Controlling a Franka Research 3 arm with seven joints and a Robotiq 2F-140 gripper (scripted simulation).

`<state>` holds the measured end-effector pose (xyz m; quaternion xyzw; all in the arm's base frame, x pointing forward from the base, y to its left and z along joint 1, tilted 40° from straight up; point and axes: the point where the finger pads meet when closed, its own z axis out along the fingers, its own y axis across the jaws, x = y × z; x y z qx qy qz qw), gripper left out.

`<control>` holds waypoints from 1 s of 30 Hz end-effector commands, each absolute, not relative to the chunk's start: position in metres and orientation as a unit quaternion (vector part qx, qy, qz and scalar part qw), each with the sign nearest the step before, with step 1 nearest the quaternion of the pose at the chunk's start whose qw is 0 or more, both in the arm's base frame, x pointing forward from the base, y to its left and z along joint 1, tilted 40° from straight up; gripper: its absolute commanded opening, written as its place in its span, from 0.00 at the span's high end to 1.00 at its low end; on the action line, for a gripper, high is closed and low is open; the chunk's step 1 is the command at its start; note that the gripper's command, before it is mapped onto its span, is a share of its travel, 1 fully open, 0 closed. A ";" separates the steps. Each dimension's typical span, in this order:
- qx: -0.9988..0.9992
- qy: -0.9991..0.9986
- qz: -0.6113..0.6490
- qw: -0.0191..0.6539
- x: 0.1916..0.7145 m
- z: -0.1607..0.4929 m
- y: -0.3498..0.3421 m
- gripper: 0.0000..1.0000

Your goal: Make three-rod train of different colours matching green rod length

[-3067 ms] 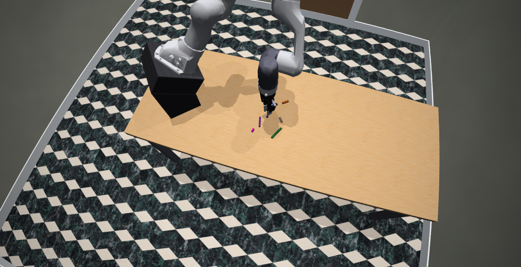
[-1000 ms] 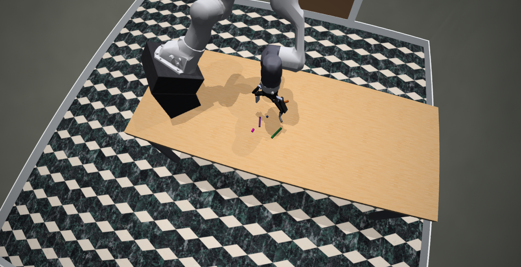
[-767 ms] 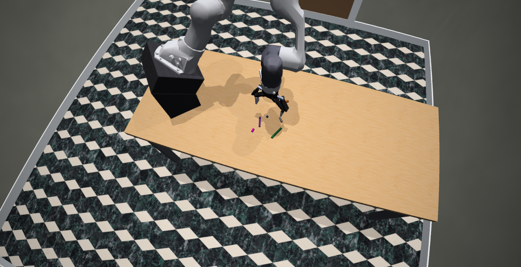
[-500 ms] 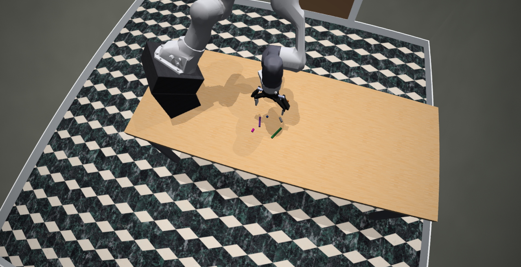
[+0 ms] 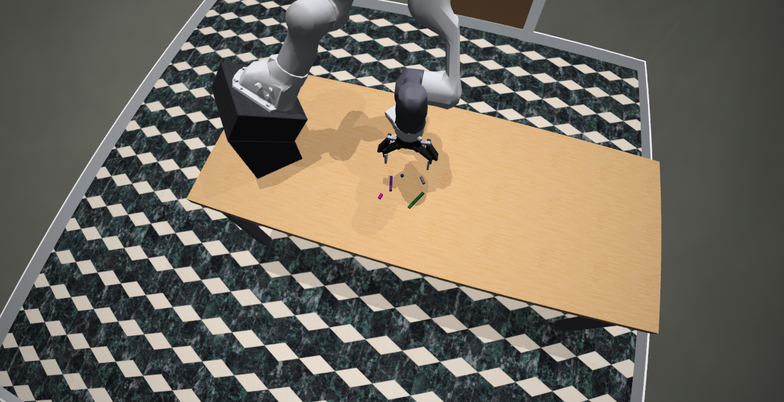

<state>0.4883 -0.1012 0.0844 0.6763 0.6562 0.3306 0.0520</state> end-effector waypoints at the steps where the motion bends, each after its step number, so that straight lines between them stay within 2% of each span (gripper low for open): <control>1: 0.619 0.708 0.330 0.084 0.490 0.085 -0.101 0.00; 30: 0.450 0.825 0.305 0.154 0.498 0.087 -0.101 0.00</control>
